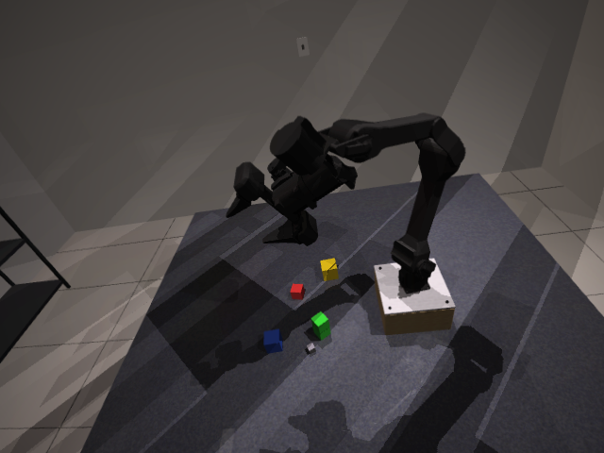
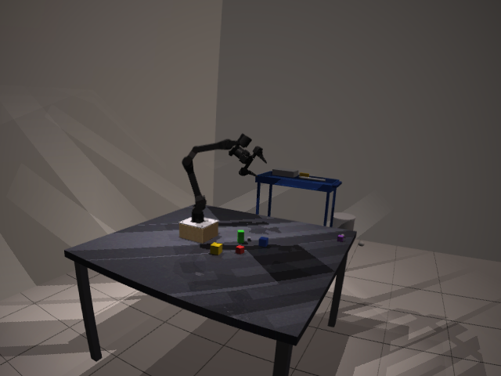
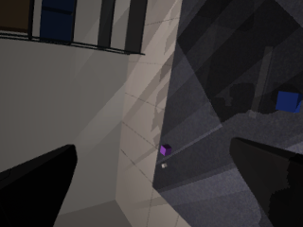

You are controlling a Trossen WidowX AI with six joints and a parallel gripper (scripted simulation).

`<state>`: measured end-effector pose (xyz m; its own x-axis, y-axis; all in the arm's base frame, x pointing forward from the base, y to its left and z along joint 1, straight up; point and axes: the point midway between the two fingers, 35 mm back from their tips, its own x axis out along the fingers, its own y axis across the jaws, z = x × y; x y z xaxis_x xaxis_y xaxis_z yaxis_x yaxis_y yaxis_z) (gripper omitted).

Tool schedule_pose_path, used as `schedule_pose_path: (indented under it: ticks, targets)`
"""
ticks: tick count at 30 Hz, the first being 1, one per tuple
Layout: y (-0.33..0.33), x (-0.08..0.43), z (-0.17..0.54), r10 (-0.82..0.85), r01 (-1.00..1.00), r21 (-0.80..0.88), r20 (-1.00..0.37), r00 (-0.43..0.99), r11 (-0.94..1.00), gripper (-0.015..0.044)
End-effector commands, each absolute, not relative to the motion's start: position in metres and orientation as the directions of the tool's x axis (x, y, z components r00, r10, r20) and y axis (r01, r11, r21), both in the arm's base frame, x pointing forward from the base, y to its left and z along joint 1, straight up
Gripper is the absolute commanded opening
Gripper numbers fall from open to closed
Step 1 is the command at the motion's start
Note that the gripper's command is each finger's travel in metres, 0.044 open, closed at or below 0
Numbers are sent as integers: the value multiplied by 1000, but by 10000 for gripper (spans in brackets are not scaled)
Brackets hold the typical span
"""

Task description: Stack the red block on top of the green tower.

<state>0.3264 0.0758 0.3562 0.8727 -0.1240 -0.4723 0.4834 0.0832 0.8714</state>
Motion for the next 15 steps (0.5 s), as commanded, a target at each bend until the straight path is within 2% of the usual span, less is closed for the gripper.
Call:
schedule_pose_path:
  ticks: [1,8,15]
  targets:
    - [63,343,324,-159,578,780,-556,816,241,440]
    - [26,366,264,-216,694,522,-700,681,495,440]
    - [-16,375,200,-232,702,240,-830,506,671,440]
